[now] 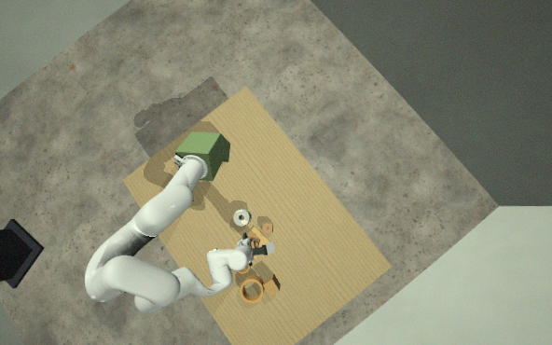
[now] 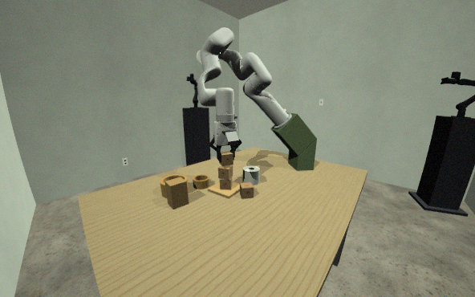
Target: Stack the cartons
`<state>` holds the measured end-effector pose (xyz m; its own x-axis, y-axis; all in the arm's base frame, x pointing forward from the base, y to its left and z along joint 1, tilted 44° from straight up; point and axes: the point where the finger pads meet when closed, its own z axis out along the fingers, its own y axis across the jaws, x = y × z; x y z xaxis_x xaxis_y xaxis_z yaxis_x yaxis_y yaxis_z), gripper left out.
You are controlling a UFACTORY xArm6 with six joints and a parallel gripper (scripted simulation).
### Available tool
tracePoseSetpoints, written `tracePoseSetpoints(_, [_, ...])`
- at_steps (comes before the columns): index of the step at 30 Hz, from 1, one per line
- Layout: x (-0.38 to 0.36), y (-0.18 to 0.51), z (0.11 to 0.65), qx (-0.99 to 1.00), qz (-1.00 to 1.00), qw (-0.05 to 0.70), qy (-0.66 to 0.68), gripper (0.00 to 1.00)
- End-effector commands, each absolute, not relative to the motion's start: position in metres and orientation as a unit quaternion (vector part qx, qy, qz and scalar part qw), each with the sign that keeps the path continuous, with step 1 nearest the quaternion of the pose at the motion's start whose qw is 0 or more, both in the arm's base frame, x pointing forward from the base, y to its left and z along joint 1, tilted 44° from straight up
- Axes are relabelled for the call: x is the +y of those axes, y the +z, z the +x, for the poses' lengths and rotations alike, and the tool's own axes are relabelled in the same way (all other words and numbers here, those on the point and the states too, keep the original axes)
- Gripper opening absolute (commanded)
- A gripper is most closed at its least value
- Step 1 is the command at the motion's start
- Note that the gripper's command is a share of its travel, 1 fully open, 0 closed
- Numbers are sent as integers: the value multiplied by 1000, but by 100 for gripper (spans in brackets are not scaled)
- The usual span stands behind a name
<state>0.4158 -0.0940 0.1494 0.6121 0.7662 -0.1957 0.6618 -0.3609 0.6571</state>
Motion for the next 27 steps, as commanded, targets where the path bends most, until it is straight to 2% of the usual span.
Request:
tracePoseSetpoints(1, [-98,144,422,434,821,364,73,0])
tracePoseSetpoints(18, [-100,142,423,434,821,364,73,0])
tracePoseSetpoints(19, [-100,142,423,434,821,364,73,100])
tracePoseSetpoints(27, [-100,142,423,434,821,364,73,100])
